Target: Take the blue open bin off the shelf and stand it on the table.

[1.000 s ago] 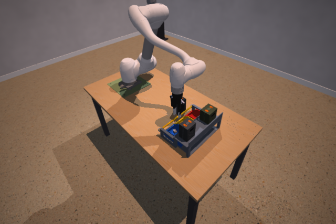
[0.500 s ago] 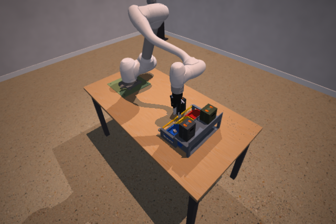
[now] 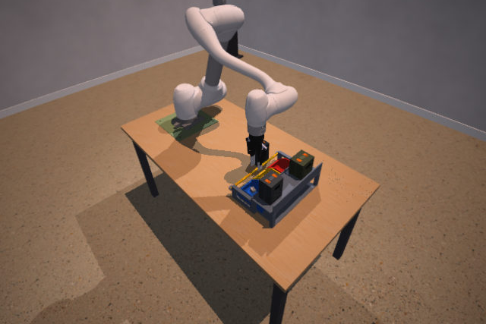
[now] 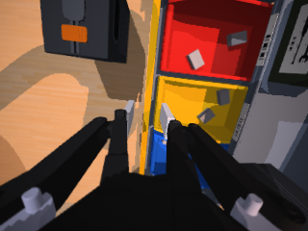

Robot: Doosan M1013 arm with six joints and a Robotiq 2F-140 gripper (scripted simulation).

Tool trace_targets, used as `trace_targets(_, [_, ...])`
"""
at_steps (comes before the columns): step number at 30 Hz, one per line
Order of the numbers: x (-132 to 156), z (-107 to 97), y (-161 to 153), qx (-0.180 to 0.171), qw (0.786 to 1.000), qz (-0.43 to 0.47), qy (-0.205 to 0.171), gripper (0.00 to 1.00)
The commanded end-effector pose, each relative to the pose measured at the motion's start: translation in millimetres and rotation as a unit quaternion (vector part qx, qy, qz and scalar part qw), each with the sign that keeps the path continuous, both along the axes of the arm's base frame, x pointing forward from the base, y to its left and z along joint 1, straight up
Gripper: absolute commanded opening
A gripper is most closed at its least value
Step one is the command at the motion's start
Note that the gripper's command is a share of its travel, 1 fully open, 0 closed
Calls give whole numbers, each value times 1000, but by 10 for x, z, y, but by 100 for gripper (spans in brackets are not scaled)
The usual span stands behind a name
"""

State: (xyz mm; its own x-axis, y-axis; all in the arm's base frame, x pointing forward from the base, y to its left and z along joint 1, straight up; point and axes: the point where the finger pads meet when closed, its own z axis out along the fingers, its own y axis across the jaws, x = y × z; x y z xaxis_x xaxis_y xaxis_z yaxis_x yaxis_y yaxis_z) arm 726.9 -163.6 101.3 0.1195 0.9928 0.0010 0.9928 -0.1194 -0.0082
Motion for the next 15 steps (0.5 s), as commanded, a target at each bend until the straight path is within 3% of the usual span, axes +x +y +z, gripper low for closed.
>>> trace_targets(1, [0,2,0,0,1000,0,0,28])
trace_targets(15, [-1,-98,0,0,1000,0,0,28])
